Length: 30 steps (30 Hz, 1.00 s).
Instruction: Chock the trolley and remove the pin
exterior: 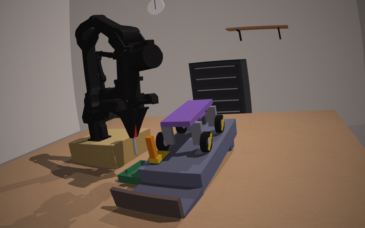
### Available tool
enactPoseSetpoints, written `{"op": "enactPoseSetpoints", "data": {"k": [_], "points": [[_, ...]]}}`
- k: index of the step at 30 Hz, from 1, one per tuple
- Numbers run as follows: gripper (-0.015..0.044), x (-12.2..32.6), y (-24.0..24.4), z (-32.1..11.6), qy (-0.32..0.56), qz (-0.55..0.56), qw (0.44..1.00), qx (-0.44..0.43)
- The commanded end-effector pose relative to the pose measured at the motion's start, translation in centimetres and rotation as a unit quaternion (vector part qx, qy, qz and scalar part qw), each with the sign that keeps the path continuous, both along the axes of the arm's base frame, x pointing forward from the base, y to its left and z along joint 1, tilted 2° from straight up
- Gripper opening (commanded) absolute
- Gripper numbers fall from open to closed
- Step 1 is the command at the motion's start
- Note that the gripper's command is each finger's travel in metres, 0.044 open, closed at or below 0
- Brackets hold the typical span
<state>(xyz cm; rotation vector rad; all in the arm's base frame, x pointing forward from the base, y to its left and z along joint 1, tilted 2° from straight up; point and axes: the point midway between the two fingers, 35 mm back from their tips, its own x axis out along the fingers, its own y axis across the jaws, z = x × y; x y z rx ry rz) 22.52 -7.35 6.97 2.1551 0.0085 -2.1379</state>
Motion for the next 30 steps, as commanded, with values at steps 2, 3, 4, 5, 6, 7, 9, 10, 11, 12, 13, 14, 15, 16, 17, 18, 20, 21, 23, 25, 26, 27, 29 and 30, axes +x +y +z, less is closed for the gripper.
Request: {"op": "enactPoseSetpoints", "data": {"k": [2, 3, 4, 5, 6, 7, 9, 10, 11, 12, 13, 14, 15, 16, 17, 18, 20, 21, 23, 25, 26, 27, 29, 30], "points": [[0.0, -0.1, -0.5, -1.6, 0.001, -0.003, 0.999, -0.038], [0.0, -0.1, -0.6, -1.9, 0.001, -0.003, 0.999, -0.039], [0.0, 0.0, -0.7, -2.1, 0.001, -0.003, 0.999, -0.04], [0.0, 0.0, -0.9, -2.5, 0.0, -0.003, 0.999, -0.041], [0.0, 0.0, -1.1, -2.8, 0.0, -0.003, 0.999, -0.041], [0.0, 0.0, -1.2, -3.1, 0.0, -0.003, 0.999, -0.041], [0.0, 0.0, -1.5, -3.7, 0.0, -0.003, 0.999, -0.041], [0.0, 0.1, -1.6, -3.9, 0.0, -0.003, 0.999, -0.042], [0.0, 0.0, -1.8, -4.3, 0.0, -0.003, 0.999, -0.042], [0.0, 0.0, -1.9, -4.5, 0.0, -0.003, 0.999, -0.042], [0.0, 0.0, -2.1, -4.8, 0.0, -0.003, 0.999, -0.042], [0.0, -0.1, -2.2, -5.1, 0.001, -0.003, 0.999, -0.042], [0.0, -0.1, -2.3, -5.4, 0.001, -0.003, 0.999, -0.042], [0.0, -0.2, -2.4, -5.6, 0.001, -0.003, 0.999, -0.042], [0.0, -0.2, -2.4, -5.7, 0.001, -0.003, 0.999, -0.042], [0.0, -0.2, -2.4, -5.7, 0.001, -0.003, 0.999, -0.042], [0.0, -0.2, -2.4, -5.7, 0.001, -0.003, 0.999, -0.042], [0.0026, -0.2, -2.4, -5.6, 0.001, -0.003, 0.999, -0.042], [0.0079, -0.2, -2.4, -5.6, 0.001, -0.003, 0.999, -0.042], [0.0131, -0.1, -2.2, -5.6, 0.001, -0.003, 0.999, -0.042], [0.0157, -0.1, -2.2, -5.6, 0.001, -0.003, 0.999, -0.042], [0.0184, -0.1, -2.1, -5.6, 0.001, -0.003, 0.999, -0.042], [0.019, -0.1, -1.9, -5.6, 0.001, -0.003, 0.999, -0.042], [0.019, 0.0, -1.9, -5.6, 0.001, -0.003, 0.999, -0.042]]}}
